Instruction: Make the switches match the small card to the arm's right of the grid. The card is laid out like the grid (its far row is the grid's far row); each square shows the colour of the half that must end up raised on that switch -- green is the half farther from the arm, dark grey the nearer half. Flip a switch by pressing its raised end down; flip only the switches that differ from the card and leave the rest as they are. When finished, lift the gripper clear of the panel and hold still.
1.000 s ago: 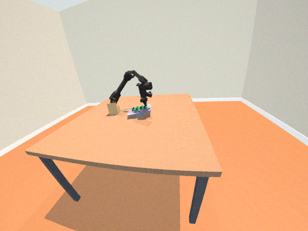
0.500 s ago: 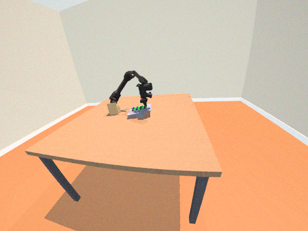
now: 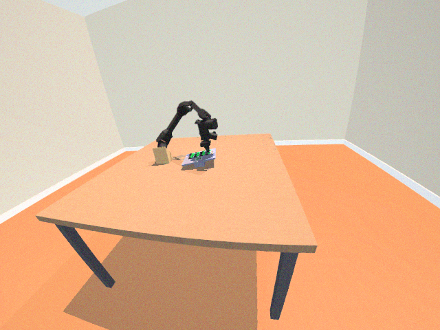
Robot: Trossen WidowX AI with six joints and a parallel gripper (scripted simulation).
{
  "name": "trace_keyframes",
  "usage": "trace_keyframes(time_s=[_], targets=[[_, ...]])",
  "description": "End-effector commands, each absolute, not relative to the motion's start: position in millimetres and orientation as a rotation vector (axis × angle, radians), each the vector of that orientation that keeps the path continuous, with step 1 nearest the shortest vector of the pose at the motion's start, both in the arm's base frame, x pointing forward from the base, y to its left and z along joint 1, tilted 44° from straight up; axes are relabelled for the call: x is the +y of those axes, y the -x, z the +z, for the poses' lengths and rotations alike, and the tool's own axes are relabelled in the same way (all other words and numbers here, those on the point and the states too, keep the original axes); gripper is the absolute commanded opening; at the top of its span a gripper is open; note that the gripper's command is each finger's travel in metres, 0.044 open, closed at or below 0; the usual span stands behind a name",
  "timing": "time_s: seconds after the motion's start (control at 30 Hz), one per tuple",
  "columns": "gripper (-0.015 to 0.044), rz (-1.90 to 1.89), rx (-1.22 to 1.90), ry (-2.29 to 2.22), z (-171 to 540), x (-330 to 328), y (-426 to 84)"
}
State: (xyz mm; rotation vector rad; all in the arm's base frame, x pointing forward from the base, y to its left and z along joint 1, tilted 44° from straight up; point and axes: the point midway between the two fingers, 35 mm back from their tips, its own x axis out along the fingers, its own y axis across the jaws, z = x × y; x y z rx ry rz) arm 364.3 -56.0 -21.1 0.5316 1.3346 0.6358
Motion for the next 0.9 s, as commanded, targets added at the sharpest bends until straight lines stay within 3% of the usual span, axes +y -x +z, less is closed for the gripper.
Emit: trace_keyframes(time_s=[0.0, 0.87], targets=[[0.0, 0.636, 1.335, -0.539, -22.1, -55.0, -364.4], [0.0, 0.636, 1.334, -0.539, -24.5, -52.6, -364.9]])
